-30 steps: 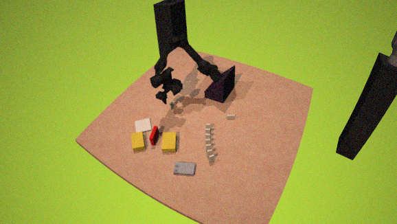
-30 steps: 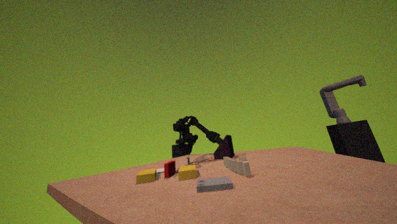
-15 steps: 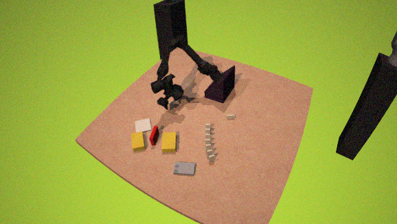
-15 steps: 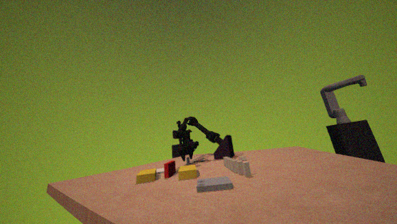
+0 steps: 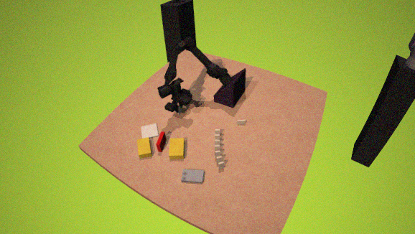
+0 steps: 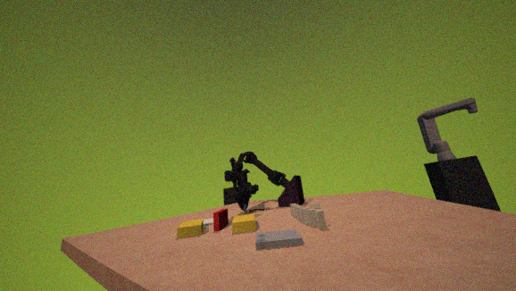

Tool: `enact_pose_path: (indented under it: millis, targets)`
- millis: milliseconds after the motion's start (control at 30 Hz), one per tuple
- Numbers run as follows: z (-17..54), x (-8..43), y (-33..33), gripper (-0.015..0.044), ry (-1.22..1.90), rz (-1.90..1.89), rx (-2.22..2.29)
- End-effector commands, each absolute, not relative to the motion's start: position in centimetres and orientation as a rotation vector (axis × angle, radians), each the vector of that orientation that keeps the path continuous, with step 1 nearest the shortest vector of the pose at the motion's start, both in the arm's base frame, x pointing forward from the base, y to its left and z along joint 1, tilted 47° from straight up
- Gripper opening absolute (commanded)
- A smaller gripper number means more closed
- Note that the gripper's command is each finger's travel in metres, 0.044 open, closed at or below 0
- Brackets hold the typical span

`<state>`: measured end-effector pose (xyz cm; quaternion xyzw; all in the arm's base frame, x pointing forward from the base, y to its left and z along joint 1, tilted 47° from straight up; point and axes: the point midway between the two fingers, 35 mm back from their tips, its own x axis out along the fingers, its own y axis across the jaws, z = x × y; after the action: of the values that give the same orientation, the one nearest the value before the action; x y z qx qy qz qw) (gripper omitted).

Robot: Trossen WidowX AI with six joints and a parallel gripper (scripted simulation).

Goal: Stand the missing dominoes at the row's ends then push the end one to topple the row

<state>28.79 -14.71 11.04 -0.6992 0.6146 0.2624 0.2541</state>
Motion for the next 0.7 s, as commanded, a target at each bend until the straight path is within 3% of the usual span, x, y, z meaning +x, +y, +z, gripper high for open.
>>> enact_pose_path:
  millis: [0,333,667]
  targets:
    - [11.0,28.8,-14.7,0.0107,1.664,0.717,-1.901]
    - [11.1,28.9,-14.5,0.0107,1.664,0.718,-1.9]
    - [20.2,27.4,-4.9,0.0107,1.667,0.72,-1.895]
